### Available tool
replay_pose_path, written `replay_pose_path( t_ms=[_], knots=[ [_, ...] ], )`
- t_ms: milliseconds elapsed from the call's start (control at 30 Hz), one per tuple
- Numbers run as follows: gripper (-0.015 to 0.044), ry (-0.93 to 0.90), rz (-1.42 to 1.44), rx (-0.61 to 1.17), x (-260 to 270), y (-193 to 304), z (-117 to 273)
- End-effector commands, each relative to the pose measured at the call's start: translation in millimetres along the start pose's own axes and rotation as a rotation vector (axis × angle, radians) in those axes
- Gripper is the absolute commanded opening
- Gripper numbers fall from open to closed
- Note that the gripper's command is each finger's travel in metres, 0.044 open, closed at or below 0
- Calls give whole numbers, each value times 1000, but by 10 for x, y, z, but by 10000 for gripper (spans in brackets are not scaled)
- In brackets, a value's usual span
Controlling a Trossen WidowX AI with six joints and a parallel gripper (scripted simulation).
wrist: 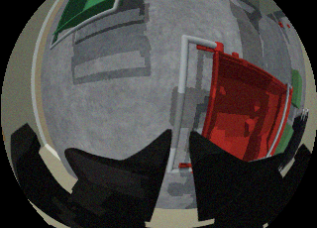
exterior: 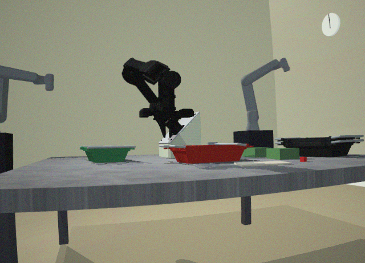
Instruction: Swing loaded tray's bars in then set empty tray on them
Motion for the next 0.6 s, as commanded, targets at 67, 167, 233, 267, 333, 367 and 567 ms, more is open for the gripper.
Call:
replay_pose_path(
  t_ms=[67, 167, 233, 267, 333, 367, 567],
  knots=[
    [82, -1, 0, -6, 3, -11, -249],
    [82, -2, 0, -6, 5, -17, -405],
    [82, -3, 0, -7, 7, -24, -498],
    [82, -4, 0, -7, 7, -27, -524],
    [82, -4, 0, -7, 8, -28, -532],
    [82, -4, 0, -7, 8, -28, -532],
    [82, -2, 0, -7, -67, -20, -400]
  ],
)
Point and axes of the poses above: the point midway between the two fingers, 35 mm back from their tips, its own z axis back along the fingers, its own x axis across the jaws, y = z × x, the point moved 6 cm from there along z, back along the fingers, and after that the axes turned 3 degrees about z, right-handed, at the moved point
